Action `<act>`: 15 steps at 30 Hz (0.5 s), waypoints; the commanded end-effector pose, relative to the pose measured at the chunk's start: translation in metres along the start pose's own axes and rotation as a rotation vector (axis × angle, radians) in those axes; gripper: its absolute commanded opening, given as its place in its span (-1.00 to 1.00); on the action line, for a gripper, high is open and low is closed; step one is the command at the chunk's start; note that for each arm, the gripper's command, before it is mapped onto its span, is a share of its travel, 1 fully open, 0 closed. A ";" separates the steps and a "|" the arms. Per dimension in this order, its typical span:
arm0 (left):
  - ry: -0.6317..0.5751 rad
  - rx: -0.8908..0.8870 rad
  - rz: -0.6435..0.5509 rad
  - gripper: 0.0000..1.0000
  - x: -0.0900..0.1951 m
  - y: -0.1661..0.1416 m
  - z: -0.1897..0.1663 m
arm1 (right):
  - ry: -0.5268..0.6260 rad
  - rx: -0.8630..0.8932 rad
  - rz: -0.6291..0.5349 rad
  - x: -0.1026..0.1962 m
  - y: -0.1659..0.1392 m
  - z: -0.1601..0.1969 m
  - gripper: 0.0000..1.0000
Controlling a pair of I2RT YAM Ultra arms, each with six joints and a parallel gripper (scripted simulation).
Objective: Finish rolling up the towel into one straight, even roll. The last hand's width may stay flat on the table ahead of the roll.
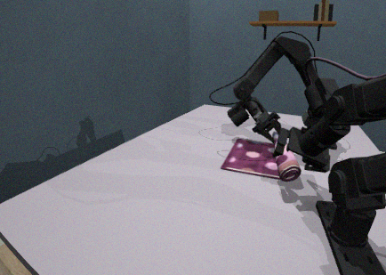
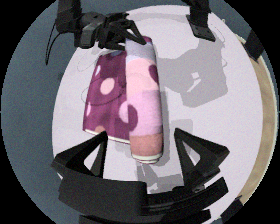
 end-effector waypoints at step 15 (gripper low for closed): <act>0.011 0.000 -0.044 0.70 -0.029 -0.001 -0.006 | -0.006 0.003 -0.004 0.002 -0.003 -0.005 -0.42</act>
Point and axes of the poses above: on each arm, the point where the finger pads meet when closed, its own x axis back along the fingers, its own z axis across the jaws, y = z × x, the point moved 5 cm from there along x, back along the fingers, and after that the axes turned 11 degrees about x, right-handed, at the moved point
